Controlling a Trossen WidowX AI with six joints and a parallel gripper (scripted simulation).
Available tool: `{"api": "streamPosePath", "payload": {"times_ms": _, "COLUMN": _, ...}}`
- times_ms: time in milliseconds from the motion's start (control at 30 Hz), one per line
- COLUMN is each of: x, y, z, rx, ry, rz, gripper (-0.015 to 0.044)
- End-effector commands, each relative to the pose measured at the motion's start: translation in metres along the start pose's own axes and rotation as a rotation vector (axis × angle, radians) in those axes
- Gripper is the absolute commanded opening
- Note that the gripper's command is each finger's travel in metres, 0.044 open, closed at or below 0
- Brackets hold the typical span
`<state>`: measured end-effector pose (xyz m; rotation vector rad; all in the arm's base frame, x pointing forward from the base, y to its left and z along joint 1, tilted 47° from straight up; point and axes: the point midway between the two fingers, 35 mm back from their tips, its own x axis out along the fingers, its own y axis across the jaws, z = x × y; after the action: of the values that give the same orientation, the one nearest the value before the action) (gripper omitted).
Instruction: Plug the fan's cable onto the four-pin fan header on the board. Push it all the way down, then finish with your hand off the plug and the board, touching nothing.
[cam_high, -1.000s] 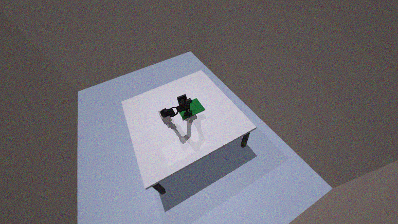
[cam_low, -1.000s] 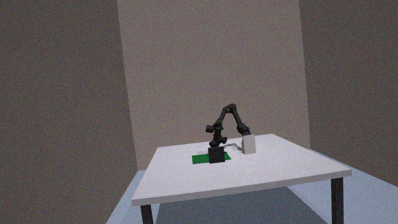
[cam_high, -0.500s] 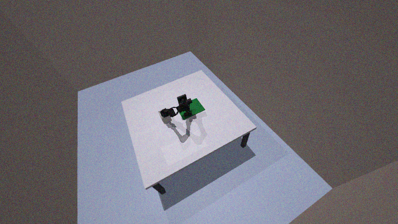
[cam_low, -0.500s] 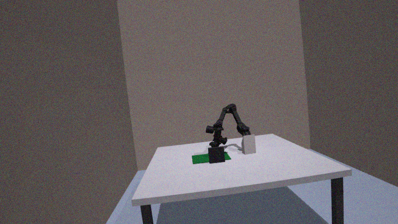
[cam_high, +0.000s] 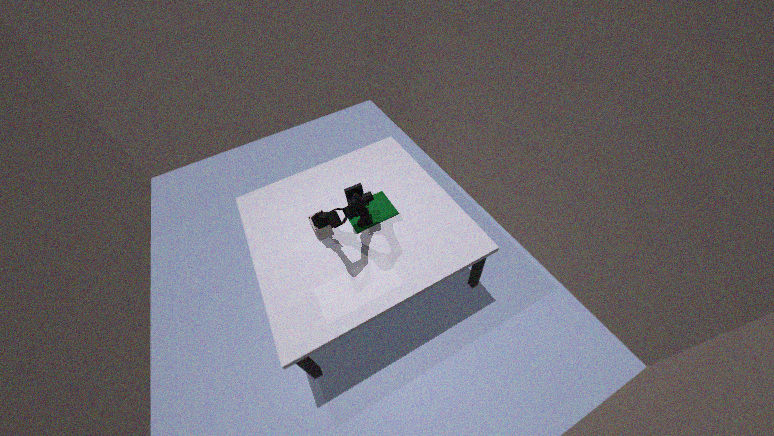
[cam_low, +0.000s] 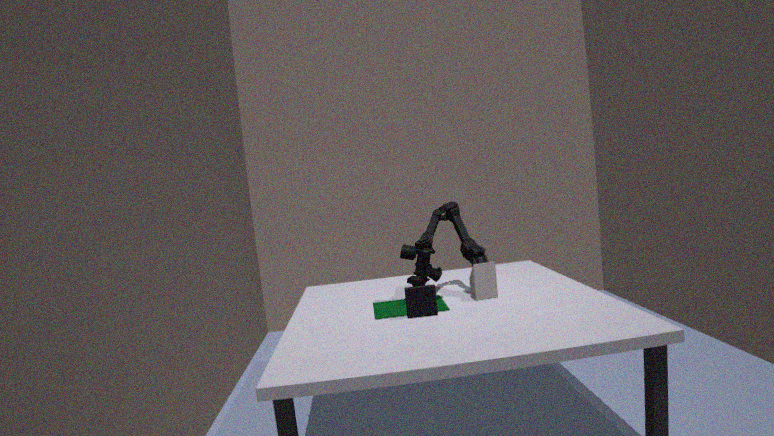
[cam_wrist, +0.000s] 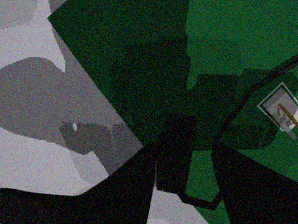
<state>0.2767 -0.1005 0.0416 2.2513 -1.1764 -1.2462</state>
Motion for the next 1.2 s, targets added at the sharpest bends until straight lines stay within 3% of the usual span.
{"api": "streamPosePath", "payload": {"times_ms": 0, "x": 0.000, "y": 0.000, "z": 0.000, "rx": 0.001, "ry": 0.001, "rz": 0.000, "gripper": 0.0136}}
{"api": "streamPosePath", "payload": {"times_ms": 333, "x": 0.000, "y": 0.000, "z": 0.000, "rx": 0.001, "ry": 0.001, "rz": 0.000, "gripper": 0.0070}}
{"api": "streamPosePath", "payload": {"times_ms": 433, "x": -0.004, "y": -0.001, "z": -0.002, "rx": 0.001, "ry": -0.001, "rz": -0.002, "gripper": 0.0000}}
{"api": "streamPosePath", "payload": {"times_ms": 1167, "x": -0.065, "y": -0.008, "z": -0.017, "rx": -0.003, "ry": -0.015, "rz": -0.014, "gripper": 0.0000}}
